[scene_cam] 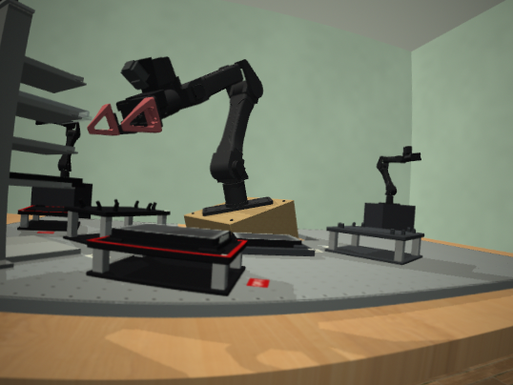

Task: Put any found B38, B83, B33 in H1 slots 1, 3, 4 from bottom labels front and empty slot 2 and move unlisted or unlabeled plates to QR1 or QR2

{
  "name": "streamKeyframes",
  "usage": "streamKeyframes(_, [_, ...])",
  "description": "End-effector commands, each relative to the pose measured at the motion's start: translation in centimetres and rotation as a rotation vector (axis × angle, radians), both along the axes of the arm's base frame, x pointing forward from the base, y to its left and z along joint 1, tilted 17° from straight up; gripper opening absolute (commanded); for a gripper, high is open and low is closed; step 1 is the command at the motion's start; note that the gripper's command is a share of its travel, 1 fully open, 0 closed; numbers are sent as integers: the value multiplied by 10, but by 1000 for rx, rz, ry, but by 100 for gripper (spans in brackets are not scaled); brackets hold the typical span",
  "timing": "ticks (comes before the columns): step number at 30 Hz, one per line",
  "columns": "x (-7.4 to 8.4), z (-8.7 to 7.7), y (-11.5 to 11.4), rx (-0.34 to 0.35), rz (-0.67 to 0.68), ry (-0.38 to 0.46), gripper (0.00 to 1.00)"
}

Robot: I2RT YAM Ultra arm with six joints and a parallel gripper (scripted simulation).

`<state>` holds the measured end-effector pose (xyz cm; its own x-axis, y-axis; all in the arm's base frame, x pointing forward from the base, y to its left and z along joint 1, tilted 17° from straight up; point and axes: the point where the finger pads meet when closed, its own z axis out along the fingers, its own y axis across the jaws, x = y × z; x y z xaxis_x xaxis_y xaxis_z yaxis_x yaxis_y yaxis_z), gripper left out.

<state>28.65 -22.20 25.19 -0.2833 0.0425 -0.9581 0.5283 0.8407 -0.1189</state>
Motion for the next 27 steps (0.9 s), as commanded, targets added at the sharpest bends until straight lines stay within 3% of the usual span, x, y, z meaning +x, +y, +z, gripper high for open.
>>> streamKeyframes(1, [4,10,-1,-13,3,-18,100])
streamKeyframes(27, [28,17,-15,-13,3,-18,100])
